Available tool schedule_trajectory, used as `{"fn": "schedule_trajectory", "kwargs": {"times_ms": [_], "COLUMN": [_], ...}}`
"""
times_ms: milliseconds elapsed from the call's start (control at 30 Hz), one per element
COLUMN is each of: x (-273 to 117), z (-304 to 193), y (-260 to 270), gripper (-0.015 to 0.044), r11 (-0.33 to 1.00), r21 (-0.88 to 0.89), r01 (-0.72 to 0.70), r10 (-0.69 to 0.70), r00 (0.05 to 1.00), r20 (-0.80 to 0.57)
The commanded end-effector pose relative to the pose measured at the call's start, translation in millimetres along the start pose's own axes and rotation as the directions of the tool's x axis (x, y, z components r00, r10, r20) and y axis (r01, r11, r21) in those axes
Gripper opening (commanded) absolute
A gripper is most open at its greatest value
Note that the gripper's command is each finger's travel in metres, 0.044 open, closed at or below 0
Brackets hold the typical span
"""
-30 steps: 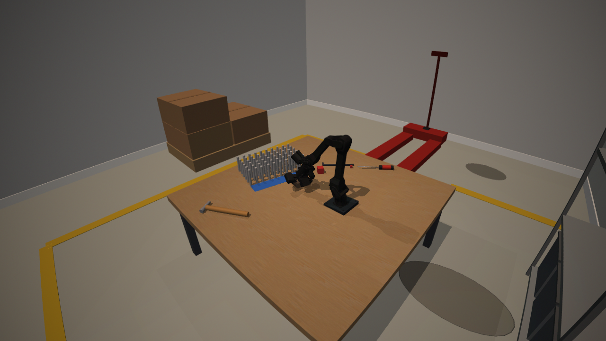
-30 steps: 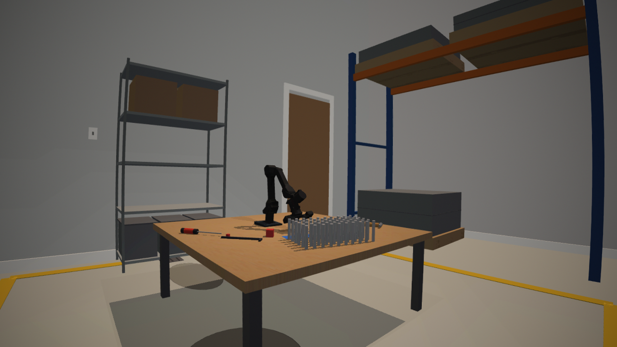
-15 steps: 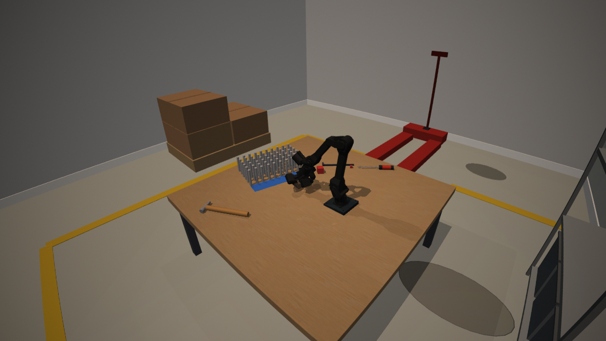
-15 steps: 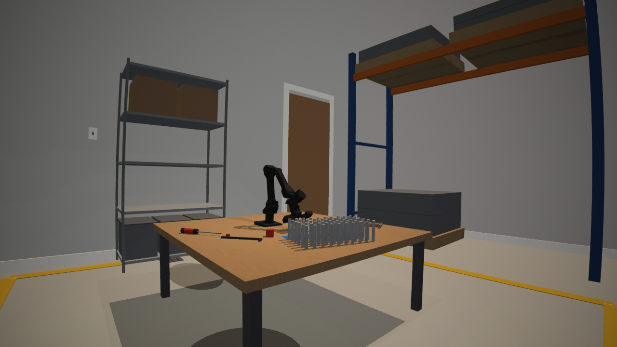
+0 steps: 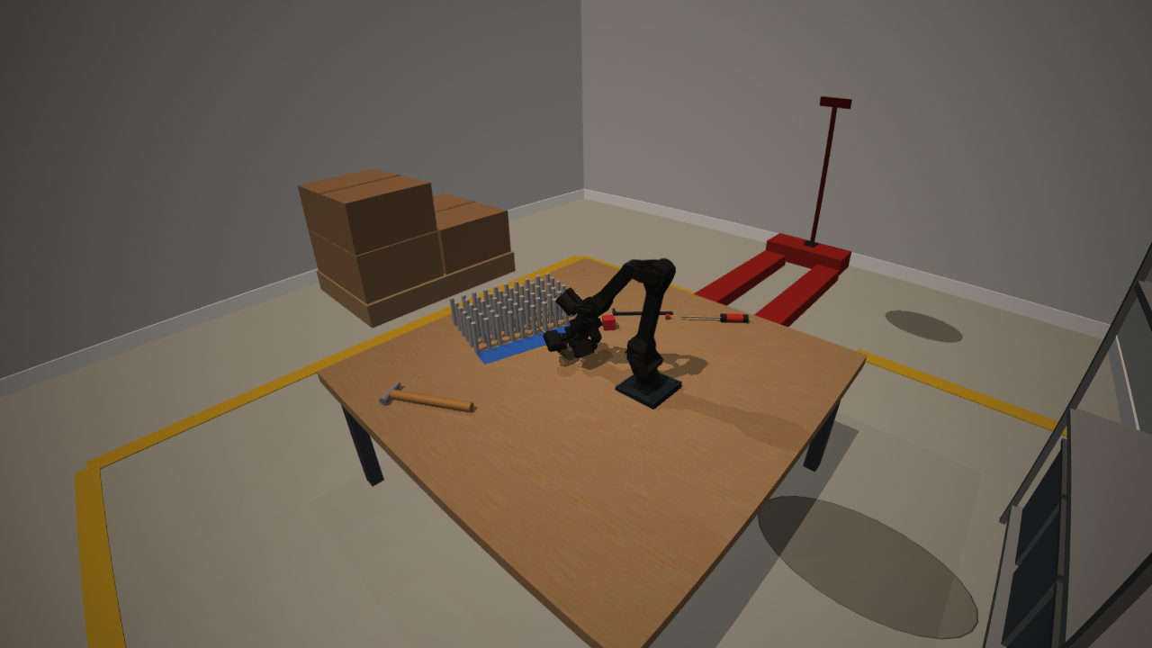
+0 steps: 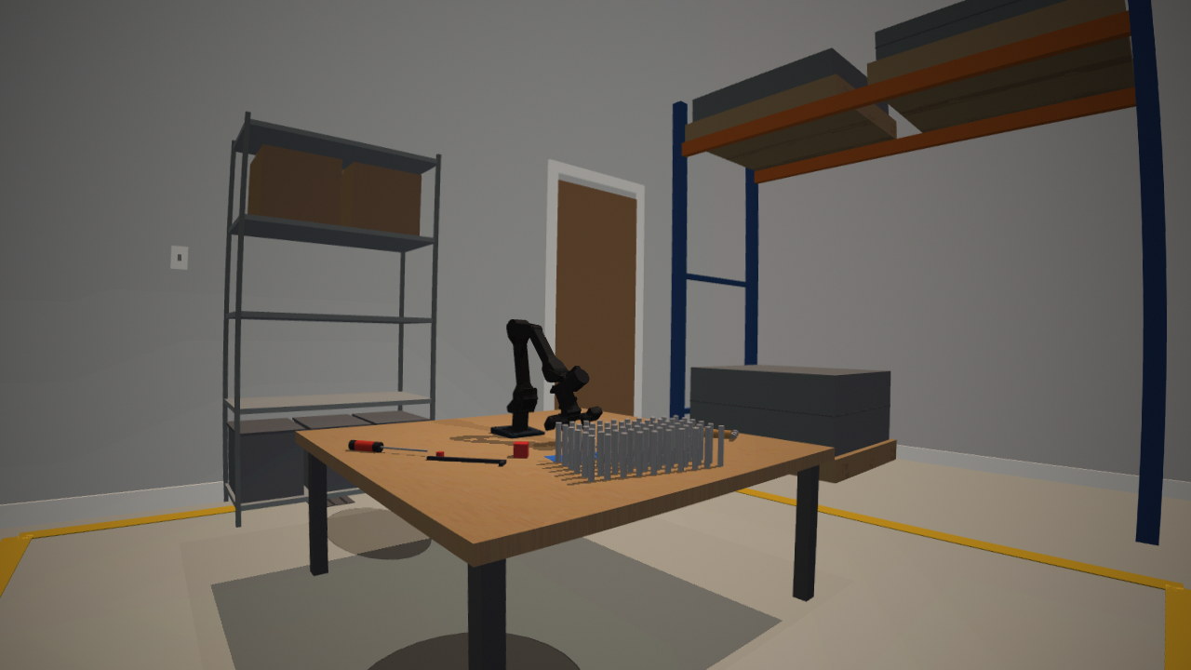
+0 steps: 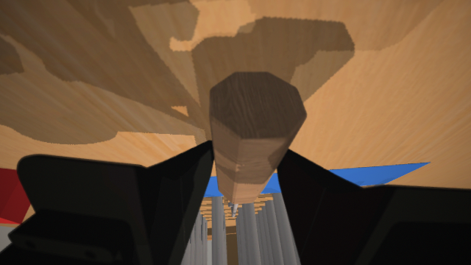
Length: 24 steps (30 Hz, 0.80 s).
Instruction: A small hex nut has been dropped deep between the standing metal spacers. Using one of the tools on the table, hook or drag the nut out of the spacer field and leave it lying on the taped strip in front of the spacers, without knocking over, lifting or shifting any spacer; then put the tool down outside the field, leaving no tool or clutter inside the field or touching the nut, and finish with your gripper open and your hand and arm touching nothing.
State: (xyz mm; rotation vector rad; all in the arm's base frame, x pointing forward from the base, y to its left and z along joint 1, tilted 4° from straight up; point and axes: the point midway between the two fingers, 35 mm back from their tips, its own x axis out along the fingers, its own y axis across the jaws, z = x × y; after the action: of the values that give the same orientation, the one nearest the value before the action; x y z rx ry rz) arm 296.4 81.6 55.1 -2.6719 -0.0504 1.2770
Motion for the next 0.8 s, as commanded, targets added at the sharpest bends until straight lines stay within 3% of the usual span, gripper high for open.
{"fn": "schedule_trajectory", "kwargs": {"times_ms": [0, 767], "x": [-2, -9], "z": [2, 13], "y": [1, 1], "gripper": [0.0000, 0.0000], "r11": [1.000, 1.000], "r21": [0.003, 0.003], "r01": [-0.003, -0.003], "r10": [0.003, 0.003], "r00": [1.000, 1.000], "r20": [-0.002, -0.001]}}
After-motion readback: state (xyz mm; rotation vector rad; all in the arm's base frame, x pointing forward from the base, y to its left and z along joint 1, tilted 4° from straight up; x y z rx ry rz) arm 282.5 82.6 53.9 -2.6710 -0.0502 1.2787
